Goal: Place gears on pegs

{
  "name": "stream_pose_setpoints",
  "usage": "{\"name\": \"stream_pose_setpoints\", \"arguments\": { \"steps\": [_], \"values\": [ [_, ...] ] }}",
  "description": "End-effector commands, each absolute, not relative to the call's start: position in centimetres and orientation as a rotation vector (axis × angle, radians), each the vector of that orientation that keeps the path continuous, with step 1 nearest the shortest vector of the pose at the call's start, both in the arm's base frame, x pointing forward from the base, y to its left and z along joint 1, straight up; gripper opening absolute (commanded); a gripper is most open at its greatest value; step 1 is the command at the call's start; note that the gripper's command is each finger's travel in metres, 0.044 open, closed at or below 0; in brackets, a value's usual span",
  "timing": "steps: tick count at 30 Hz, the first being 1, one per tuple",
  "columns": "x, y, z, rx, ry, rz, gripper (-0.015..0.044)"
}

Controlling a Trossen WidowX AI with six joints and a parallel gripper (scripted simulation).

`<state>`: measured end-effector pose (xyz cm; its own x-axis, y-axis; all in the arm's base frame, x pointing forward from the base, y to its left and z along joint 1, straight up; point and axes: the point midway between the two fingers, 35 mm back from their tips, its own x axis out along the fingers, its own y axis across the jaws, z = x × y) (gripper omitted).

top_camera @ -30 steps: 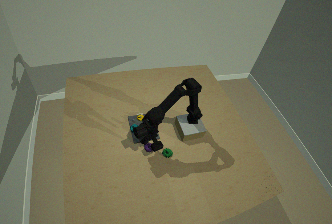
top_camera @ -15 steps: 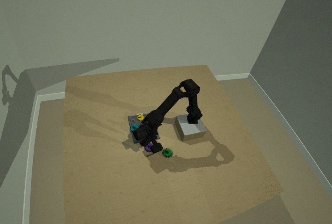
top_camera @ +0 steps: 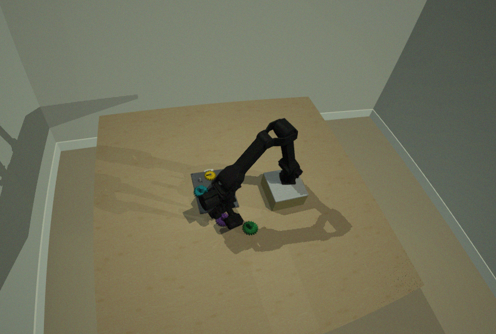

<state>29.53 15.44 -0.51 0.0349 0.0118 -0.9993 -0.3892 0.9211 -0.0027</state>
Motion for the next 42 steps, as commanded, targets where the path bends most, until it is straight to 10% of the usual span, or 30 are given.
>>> {"name": "stream_pose_setpoints", "arguments": {
  "steps": [1, 7, 18, 42],
  "values": [
    [29.5, 15.4, -0.6, -0.304, 1.512, 0.311, 0.023],
    [29.5, 15.4, -0.6, -0.304, 1.512, 0.311, 0.0072],
    [29.5, 15.4, -0.6, -0.304, 1.512, 0.311, 0.0],
    [30.3, 15.6, 5.3, -0.306, 1.51, 0.31, 0.0]
  ]
}}
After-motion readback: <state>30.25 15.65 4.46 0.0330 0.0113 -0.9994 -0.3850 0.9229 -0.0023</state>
